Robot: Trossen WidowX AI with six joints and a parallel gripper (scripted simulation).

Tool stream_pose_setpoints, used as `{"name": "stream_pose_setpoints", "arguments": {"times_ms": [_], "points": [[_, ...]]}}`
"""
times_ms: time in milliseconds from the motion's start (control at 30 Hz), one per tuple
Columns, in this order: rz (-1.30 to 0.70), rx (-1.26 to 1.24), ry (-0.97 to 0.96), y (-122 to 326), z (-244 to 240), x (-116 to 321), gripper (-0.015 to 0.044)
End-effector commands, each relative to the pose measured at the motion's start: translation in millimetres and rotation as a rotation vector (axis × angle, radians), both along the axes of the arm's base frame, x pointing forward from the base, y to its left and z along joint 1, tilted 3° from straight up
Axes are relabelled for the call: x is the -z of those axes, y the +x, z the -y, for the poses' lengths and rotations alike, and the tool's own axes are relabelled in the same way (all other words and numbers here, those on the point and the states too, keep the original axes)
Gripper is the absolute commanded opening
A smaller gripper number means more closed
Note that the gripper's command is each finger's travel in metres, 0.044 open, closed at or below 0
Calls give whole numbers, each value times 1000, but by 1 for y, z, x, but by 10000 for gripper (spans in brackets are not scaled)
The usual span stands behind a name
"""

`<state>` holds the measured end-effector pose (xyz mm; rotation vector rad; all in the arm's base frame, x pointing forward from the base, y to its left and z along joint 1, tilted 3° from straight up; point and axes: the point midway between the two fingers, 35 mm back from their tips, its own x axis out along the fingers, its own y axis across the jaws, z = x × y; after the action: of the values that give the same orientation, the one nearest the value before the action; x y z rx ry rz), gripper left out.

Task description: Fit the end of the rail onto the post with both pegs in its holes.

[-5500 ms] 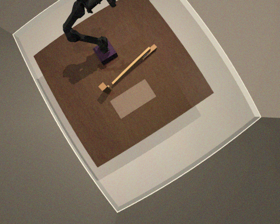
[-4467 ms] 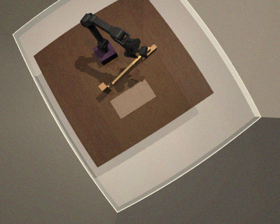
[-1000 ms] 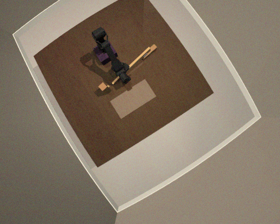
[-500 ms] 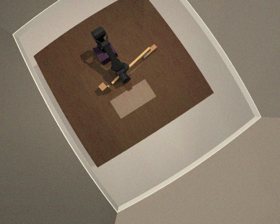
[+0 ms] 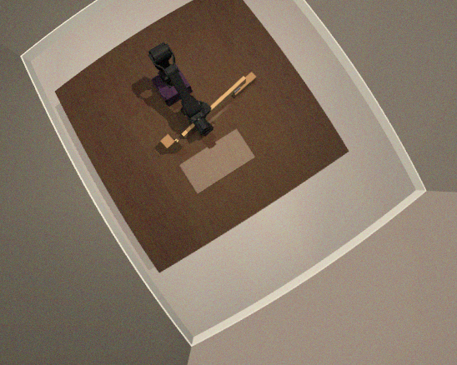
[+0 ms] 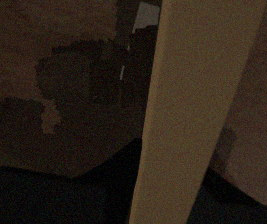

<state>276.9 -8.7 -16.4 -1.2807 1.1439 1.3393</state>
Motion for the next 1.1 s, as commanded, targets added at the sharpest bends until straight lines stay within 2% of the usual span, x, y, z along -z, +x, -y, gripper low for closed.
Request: {"name": "stream_pose_setpoints", "arguments": {"times_ms": [0, 1067], "points": [[10, 0, 7, 3, -1, -5, 0], [10, 0, 7, 4, -1, -21, 0]]}}
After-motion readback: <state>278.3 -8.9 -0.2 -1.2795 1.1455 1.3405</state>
